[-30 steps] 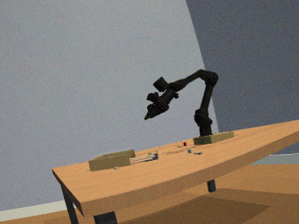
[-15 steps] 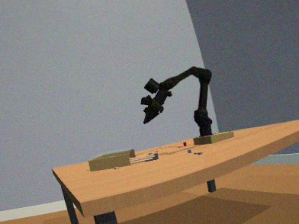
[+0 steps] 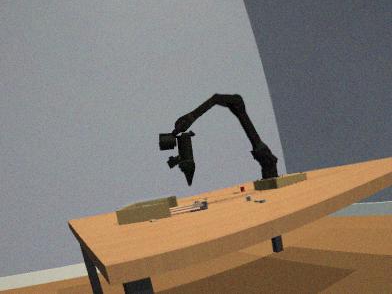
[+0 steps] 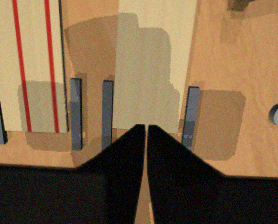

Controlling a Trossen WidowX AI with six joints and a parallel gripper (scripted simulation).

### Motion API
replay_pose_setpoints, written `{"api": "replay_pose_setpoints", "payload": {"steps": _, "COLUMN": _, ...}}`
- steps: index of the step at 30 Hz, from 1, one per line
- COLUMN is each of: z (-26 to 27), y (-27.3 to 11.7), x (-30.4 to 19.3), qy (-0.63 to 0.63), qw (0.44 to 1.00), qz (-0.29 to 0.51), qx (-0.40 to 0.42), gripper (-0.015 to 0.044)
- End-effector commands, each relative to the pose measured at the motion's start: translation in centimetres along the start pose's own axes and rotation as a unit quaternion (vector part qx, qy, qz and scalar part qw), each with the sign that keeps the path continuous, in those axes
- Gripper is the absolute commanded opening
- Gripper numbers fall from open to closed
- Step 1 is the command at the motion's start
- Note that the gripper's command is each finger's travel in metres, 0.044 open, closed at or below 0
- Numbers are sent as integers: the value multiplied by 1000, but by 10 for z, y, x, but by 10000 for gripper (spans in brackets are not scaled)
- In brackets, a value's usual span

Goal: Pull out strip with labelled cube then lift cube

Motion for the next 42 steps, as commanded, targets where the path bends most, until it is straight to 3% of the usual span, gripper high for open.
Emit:
{"api": "replay_pose_setpoints", "payload": {"steps": 1, "z": -4, "y": 10, "x": 3, "qy": 17, "qw": 999, "qz": 39, "qx": -8, "gripper": 0}}
{"api": "replay_pose_setpoints", "payload": {"steps": 42, "z": -2, "y": 70, "x": -3, "qy": 17, "qw": 999, "qz": 39, "qx": -8, "gripper": 0}}
Point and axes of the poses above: the point midway between the two fingers, 35 mm back from their tips, its own y axis out along the fingers, its own z axis across the jaws, x = y × z, the point moved 4 cm from there along -y, back along the fingers, and after that the axes turned 3 degrees about -y, right-handed, at the moved point
